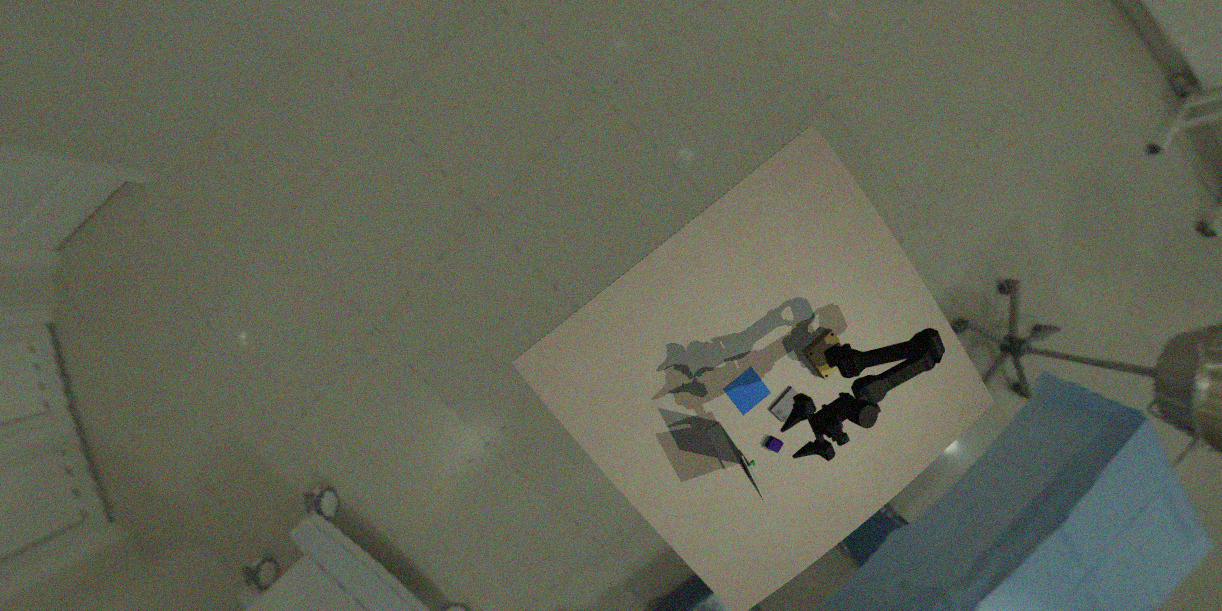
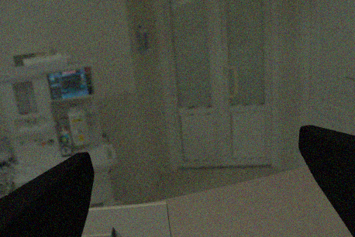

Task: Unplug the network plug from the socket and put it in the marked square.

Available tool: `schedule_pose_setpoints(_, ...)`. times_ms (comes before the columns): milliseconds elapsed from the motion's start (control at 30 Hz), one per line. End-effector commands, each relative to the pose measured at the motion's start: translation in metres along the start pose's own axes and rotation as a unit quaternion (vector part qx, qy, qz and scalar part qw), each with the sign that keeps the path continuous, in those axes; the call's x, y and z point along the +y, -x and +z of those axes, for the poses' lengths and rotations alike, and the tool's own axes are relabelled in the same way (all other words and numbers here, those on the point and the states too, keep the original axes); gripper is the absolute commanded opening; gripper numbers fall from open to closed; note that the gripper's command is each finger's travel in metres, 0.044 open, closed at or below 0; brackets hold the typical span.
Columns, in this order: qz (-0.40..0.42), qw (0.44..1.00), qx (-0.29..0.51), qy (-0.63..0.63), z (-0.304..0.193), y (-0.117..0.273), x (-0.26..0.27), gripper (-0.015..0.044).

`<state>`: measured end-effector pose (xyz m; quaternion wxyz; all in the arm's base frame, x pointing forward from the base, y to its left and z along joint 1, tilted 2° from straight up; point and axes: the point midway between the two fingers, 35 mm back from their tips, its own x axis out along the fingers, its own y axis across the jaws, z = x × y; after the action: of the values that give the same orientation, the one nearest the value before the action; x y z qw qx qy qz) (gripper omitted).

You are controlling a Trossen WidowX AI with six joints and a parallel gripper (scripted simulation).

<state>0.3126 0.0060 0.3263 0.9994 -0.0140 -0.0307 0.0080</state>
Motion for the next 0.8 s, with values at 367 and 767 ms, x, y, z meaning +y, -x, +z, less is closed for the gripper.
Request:
schedule_pose_setpoints(367, 0.028, 0.982, 0.013, -0.184, -0.043, -0.009, 0.026, 0.0156)
schedule_pose_setpoints(767, 0.053, 0.921, 0.041, -0.384, -0.092, -0.005, 0.055, 0.0156)
